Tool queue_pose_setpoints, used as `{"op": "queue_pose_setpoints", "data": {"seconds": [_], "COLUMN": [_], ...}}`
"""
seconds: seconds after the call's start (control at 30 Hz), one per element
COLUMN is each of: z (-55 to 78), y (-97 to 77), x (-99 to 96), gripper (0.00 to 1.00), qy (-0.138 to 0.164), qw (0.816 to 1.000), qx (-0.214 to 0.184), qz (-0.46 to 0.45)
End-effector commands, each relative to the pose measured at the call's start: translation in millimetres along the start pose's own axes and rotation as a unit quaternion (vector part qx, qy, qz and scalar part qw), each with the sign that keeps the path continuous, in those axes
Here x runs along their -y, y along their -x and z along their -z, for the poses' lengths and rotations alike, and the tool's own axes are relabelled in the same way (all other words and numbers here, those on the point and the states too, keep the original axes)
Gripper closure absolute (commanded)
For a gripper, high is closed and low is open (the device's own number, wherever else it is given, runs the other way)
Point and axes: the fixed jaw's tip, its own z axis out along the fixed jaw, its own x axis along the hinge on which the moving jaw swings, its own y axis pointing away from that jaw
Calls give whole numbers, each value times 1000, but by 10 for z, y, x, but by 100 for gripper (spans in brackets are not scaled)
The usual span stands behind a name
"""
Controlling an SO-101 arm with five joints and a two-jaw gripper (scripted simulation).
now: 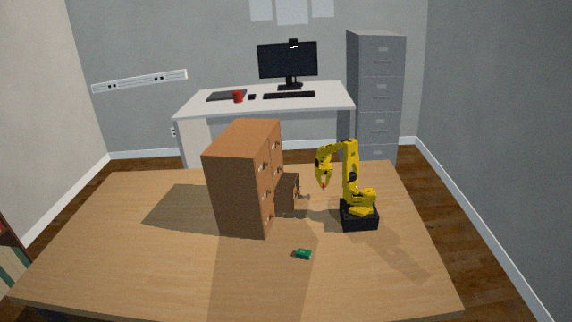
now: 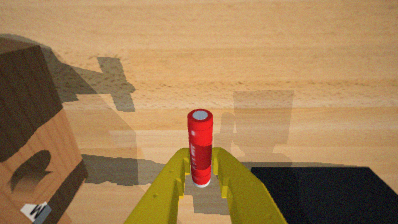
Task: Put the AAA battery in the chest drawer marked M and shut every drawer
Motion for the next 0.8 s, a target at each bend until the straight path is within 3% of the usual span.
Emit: {"op": "queue_pose_setpoints", "data": {"seconds": [0.0,0.37,0.77], "z": [33,33,32], "y": [-9,-42,-83], "x": [-23,-29,-30], "gripper": [100,100,100], "qy": [5,4,3], "qw": [999,986,949], "qx": [7,8,8], "qz": [54,167,316]}}
